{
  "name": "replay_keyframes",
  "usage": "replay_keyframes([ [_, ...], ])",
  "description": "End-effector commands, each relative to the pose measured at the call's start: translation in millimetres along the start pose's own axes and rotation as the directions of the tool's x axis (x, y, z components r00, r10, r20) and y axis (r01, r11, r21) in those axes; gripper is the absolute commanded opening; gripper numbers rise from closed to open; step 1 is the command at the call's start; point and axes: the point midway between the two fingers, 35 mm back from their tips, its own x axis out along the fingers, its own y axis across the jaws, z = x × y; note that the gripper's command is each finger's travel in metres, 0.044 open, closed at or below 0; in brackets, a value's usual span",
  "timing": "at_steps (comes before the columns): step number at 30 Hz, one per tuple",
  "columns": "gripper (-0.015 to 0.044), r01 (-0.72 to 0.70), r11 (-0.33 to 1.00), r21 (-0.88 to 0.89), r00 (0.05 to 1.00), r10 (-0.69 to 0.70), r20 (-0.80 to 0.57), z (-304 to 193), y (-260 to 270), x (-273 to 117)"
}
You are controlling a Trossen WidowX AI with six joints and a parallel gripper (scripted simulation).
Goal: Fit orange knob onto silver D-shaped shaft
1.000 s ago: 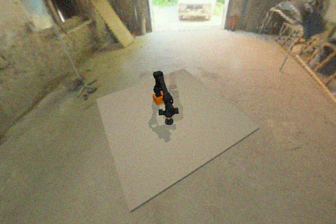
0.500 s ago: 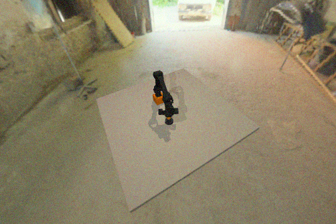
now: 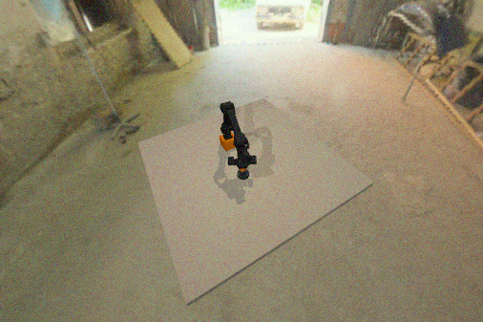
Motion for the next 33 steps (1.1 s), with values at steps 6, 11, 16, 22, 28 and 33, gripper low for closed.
replay_keyframes([
  [6, 0.0, 0.002, 0.999, -0.044, 1.0, -0.002, 0.003, 0.6, -0.2, 0.5],
  [11, 0.0, 0.002, 1.0, -0.001, 1.0, -0.002, 0.003, 0.6, -0.2, 0.8],
  [16, 0.0, 0.002, 1.0, 0.016, 1.0, -0.002, 0.003, 0.7, 0.1, 1.2],
  [22, 0.0, 0.002, 1.0, -0.004, 1.0, -0.002, 0.003, 0.6, 0.7, 2.3],
  [28, 0.0, 0.002, 1.0, -0.004, 1.0, -0.002, 0.003, -0.2, -0.1, 8.5],
  [33, 0.0, 0.002, 1.0, -0.004, 1.0, -0.002, 0.003, -0.1, -0.2, 12.7],
])
